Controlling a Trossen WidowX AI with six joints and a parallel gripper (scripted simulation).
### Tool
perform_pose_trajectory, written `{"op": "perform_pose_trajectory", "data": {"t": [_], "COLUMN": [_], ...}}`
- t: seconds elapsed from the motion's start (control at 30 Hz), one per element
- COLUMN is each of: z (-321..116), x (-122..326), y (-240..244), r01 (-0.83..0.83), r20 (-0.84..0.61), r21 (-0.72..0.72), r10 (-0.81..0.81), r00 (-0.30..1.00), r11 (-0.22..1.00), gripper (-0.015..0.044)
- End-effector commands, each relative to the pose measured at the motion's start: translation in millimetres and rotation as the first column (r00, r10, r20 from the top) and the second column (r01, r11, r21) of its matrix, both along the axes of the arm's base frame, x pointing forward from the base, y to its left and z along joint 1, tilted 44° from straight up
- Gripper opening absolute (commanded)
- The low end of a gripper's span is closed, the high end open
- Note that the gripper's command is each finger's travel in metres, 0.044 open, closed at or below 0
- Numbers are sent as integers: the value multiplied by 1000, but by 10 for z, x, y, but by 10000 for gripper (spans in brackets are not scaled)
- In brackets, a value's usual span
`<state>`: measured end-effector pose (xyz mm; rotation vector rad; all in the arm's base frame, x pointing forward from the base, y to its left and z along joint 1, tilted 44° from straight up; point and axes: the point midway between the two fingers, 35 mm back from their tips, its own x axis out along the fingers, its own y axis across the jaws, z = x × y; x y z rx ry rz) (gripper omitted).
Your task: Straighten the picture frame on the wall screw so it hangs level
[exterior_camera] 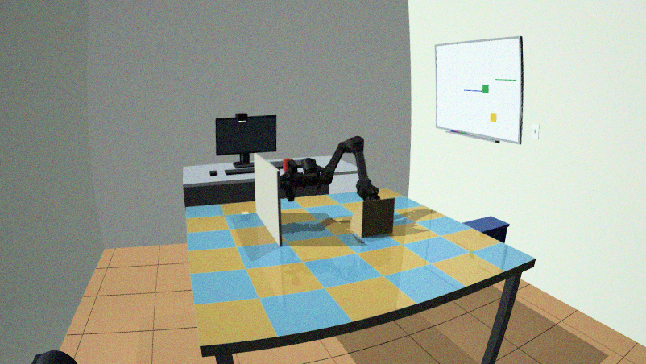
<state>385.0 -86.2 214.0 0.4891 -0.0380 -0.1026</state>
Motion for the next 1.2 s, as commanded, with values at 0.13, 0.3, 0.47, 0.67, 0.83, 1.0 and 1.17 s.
{"op": "perform_pose_trajectory", "data": {"t": [0.13,0.3,0.47,0.67,0.83,1.0,1.17], "z": [8,15,22,31,38,46,51], "x": [2,3,5,7,8,10,11], "y": [10,25,39,56,71,84,95], "r01": [5,5,5,5,5,5,5], "r20": [1,1,1,1,1,1,1], "r21": [2,3,3,3,3,3,3], "r10": [-5,-5,-5,-5,-5,-5,-5], "r00": [1000,1000,1000,1000,1000,1000,1000], "r11": [1000,1000,1000,1000,1000,1000,1000], "gripper": [0,0,0,0,0,0,0]}}
